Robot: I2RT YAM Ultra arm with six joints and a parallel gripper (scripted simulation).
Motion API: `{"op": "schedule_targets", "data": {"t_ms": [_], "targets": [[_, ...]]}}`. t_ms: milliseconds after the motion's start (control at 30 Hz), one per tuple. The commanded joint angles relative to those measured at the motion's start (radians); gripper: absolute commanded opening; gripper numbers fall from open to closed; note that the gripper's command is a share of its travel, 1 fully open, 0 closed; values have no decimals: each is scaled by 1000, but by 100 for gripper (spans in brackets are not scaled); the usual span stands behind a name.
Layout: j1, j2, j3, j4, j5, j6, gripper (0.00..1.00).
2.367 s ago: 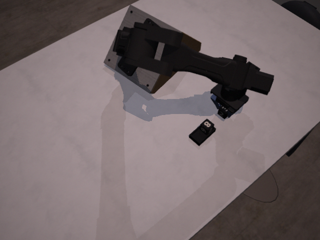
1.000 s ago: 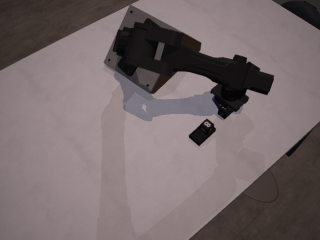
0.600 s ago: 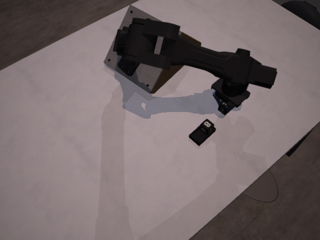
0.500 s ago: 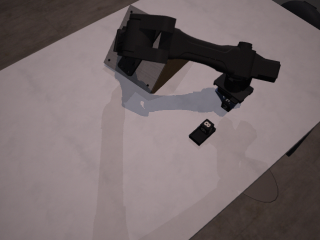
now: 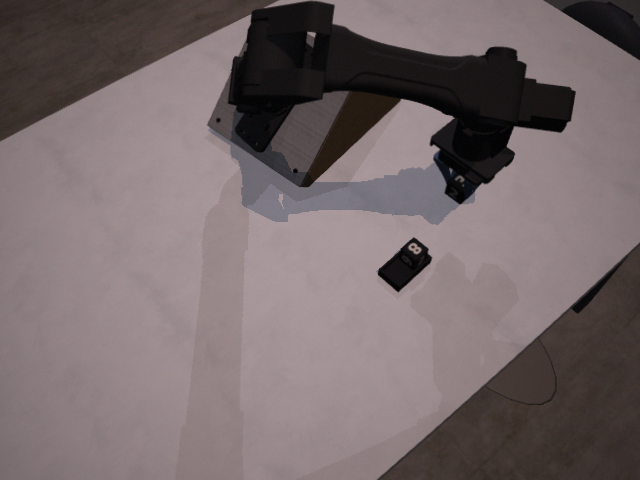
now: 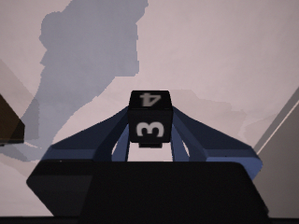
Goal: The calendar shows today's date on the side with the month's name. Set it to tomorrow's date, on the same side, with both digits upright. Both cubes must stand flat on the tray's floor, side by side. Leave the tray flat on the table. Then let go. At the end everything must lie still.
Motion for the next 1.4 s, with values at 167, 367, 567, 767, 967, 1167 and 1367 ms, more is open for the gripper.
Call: {"op": "schedule_targets", "data": {"t_ms": [167, 367, 567, 767, 967, 1167, 1367], "targets": [[15, -7, 12, -17, -7, 10, 27], [15, -7, 12, -17, -7, 10, 27], [15, -7, 12, -17, -7, 10, 27], [15, -7, 12, -17, -7, 10, 27], [15, -7, 12, -17, -7, 10, 27], [15, -7, 12, -17, -7, 10, 27], [-41, -91, -10, -31, 8, -59, 27]]}}
